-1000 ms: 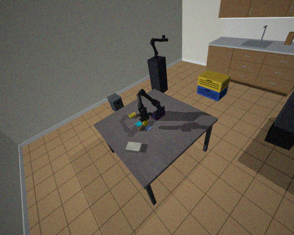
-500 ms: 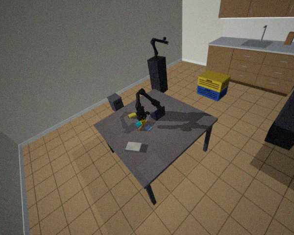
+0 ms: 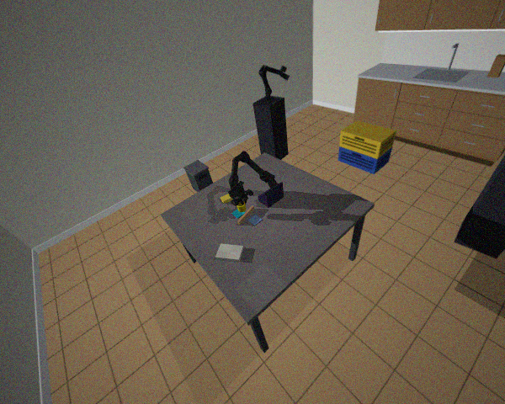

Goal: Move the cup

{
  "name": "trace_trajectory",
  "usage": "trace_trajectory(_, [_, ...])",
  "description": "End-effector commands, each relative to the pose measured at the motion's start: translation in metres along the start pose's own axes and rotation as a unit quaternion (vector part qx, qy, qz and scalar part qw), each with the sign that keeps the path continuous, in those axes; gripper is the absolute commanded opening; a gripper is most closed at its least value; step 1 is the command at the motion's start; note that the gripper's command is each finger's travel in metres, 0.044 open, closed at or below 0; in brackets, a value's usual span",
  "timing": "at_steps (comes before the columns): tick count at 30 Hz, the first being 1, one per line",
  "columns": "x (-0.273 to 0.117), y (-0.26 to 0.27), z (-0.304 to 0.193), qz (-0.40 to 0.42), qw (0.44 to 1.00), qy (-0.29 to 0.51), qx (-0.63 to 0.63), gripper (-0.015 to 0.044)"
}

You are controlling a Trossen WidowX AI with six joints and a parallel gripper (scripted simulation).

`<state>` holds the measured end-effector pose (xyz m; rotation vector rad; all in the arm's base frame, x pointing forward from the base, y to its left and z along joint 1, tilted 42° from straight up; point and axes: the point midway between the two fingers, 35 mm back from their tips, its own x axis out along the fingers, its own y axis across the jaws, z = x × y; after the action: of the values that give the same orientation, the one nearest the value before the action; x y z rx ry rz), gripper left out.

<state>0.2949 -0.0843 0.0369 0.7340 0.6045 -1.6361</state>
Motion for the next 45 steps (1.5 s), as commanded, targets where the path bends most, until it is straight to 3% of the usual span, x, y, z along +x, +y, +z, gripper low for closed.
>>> trace_trajectory(1, [-0.002,0.005,0.014,0.003,1.000,-0.002,0.000,0.0000])
trace_trajectory(15, [-0.004,0.014,0.053,0.003,1.000,-0.003,0.001,0.0000])
trace_trajectory(45, [0.038,0.015,0.054,0.003,1.000,-0.004,0.001,0.0000])
